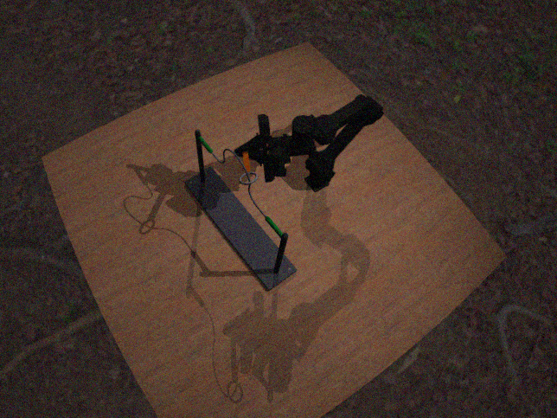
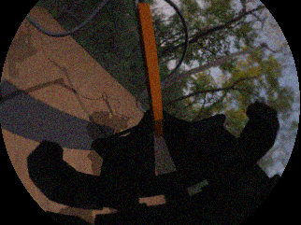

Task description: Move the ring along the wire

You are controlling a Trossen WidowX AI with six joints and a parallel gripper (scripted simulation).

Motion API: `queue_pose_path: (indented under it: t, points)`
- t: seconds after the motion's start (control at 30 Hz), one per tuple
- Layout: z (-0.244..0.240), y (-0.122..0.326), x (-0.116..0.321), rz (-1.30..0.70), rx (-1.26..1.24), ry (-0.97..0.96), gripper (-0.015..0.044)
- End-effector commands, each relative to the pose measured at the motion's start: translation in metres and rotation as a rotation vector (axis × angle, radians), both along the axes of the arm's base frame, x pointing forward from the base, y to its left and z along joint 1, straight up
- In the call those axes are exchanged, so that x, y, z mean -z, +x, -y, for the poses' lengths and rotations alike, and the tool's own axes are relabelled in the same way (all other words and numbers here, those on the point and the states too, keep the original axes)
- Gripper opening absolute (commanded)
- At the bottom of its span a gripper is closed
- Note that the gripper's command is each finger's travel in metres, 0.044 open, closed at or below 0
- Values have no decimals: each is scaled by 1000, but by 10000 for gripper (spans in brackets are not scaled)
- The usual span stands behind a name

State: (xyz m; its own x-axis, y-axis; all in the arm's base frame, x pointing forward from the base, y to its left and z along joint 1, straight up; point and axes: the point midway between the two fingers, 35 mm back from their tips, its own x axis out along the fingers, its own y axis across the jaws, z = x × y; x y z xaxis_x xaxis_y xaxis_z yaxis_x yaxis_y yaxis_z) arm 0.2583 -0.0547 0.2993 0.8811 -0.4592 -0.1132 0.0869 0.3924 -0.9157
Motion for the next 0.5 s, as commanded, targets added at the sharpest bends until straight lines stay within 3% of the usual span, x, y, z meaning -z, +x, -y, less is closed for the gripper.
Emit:
queue_pose_path:
  t: [0.0,0.47]
  points:
    - [2,-1,-3,7,5,-75,-150]
    - [6,-1,-14,26,7,-306,-150]
